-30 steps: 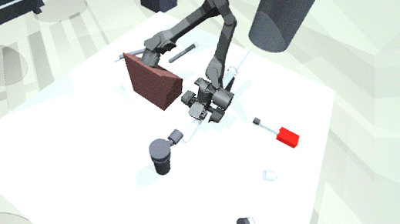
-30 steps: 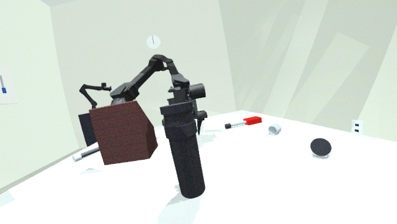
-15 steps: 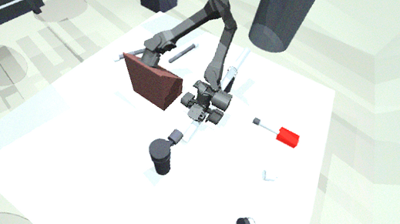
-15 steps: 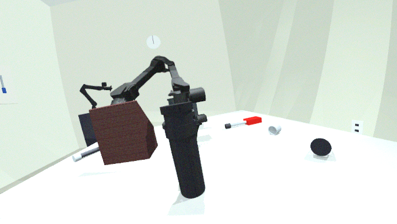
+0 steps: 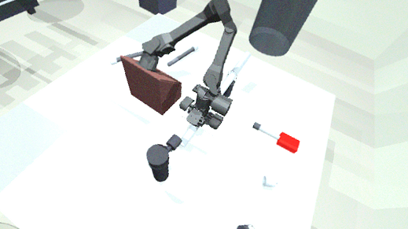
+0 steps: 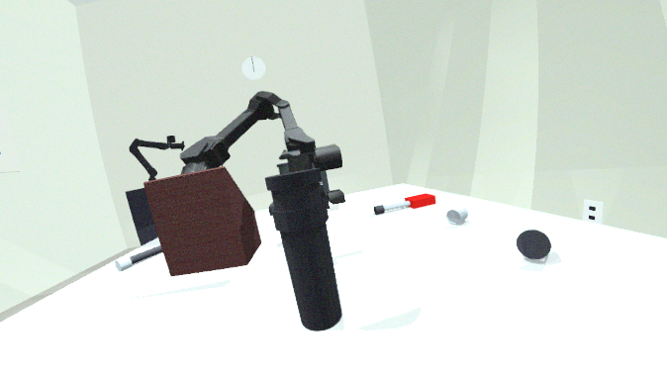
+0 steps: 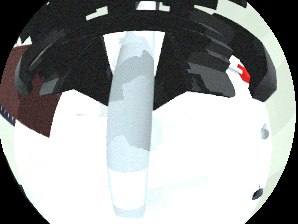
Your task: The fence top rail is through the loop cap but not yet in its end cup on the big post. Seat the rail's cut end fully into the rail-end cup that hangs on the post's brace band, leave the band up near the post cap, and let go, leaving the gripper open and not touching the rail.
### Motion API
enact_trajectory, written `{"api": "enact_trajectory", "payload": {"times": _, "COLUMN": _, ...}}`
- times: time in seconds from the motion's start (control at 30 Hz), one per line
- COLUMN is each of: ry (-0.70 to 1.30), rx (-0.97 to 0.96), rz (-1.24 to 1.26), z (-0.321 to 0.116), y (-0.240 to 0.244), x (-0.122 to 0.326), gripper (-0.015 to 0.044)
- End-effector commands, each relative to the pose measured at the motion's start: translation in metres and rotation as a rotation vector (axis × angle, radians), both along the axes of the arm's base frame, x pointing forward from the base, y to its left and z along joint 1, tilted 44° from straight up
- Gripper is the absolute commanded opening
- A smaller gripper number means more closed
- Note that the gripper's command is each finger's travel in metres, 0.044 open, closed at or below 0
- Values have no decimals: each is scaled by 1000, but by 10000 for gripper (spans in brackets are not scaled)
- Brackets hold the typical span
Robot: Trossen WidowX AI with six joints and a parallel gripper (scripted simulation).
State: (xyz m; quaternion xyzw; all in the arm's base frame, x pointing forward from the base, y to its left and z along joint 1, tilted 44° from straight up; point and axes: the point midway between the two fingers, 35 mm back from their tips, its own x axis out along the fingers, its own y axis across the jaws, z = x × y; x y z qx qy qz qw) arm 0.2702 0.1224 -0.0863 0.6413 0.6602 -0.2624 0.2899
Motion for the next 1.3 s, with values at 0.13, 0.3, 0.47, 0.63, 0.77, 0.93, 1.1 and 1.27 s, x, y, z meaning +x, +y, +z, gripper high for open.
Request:
{"api": "enact_trajectory", "payload": {"times": 0.13, "ry": 9, "rx": 4, "rz": -1, "z": 4, "y": -4, "x": 0, "gripper": 0}}
{"api": "enact_trajectory", "payload": {"times": 0.3, "ry": 1, "rx": -41, "rz": -1, "z": 9, "y": -12, "x": 4, "gripper": 0}}
{"api": "enact_trajectory", "payload": {"times": 0.47, "ry": -14, "rx": -135, "rz": 2, "z": 23, "y": -31, "x": 9, "gripper": 0}}
{"api": "enact_trajectory", "payload": {"times": 0.63, "ry": -23, "rx": -231, "rz": 10, "z": 38, "y": -51, "x": 12, "gripper": 0}}
{"api": "enact_trajectory", "payload": {"times": 0.77, "ry": -25, "rx": -307, "rz": 19, "z": 52, "y": -68, "x": 11, "gripper": 0}}
{"api": "enact_trajectory", "payload": {"times": 0.93, "ry": -25, "rx": -336, "rz": 24, "z": 57, "y": -74, "x": 10, "gripper": 0}}
{"api": "enact_trajectory", "payload": {"times": 1.1, "ry": -22, "rx": -330, "rz": 24, "z": 57, "y": -73, "x": 9, "gripper": 0}}
{"api": "enact_trajectory", "payload": {"times": 1.27, "ry": -13, "rx": -314, "rz": 25, "z": 55, "y": -68, "x": 7, "gripper": 0}}
